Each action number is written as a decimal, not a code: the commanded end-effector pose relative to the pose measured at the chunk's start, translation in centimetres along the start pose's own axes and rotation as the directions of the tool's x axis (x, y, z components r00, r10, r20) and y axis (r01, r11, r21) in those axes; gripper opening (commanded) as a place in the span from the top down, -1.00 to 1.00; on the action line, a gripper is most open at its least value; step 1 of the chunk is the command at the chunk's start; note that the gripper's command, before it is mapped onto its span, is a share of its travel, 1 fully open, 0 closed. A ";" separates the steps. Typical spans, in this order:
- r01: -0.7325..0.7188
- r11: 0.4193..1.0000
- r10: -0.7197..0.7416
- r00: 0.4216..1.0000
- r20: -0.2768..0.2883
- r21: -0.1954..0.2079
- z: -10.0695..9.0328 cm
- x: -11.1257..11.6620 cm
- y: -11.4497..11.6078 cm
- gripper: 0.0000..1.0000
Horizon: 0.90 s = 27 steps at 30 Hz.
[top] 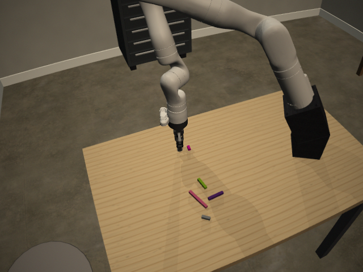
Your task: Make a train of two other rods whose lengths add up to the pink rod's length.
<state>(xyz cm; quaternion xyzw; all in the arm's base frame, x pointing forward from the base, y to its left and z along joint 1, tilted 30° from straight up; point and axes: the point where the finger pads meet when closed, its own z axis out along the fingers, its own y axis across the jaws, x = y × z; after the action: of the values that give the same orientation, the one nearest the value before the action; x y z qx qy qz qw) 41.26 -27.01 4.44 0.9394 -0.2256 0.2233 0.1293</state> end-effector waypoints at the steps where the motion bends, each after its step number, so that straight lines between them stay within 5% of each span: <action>1: 0.001 1.000 -0.001 1.000 -0.002 -0.001 0.5 0.0 0.1 0.07; 27: 0.001 1.000 -0.001 1.000 -0.002 -0.001 1.5 0.0 0.1 0.07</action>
<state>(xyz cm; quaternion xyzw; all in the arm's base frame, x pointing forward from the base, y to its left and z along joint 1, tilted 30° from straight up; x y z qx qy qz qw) 41.56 -27.45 3.18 0.9398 -0.2259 0.2215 0.1291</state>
